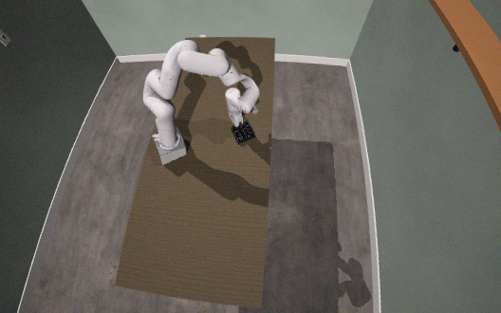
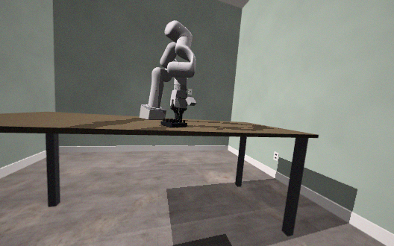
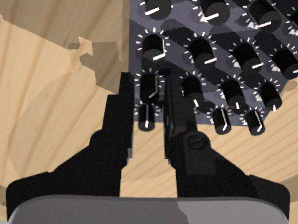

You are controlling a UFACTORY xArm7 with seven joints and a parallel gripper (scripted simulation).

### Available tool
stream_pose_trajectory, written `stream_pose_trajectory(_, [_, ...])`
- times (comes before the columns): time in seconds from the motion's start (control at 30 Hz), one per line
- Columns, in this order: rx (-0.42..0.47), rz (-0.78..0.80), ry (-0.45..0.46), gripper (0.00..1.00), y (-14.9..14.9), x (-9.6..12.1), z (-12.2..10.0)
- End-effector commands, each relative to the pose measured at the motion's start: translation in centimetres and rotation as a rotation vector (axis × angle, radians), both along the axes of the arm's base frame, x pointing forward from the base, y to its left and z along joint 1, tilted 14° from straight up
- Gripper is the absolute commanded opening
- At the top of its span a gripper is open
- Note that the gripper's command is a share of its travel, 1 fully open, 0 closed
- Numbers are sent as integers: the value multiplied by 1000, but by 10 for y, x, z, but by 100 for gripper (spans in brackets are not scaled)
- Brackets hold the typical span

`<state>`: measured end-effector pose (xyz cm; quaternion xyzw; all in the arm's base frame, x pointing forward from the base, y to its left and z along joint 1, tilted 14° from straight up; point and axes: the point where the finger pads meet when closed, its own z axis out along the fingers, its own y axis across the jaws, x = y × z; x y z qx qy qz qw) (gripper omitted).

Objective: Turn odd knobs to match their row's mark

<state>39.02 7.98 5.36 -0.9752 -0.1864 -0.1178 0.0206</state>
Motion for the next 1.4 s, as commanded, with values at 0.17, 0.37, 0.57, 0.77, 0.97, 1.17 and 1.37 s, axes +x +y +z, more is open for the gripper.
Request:
stream_pose_trajectory(0.17, [1, 0, -2, 19, 0, 2, -2])
stream_pose_trajectory(0.37, [1, 0, -2, 19, 0, 2, -2])
stream_pose_trajectory(0.57, [1, 0, -2, 19, 0, 2, -2])
stream_pose_trajectory(0.77, [1, 0, -2, 19, 0, 2, -2])
stream_pose_trajectory(0.97, [1, 0, -2, 19, 0, 2, -2])
stream_pose_trajectory(1.17, [1, 0, -2, 19, 0, 2, -2])
stream_pose_trajectory(1.37, [1, 0, -2, 8, 0, 2, -2])
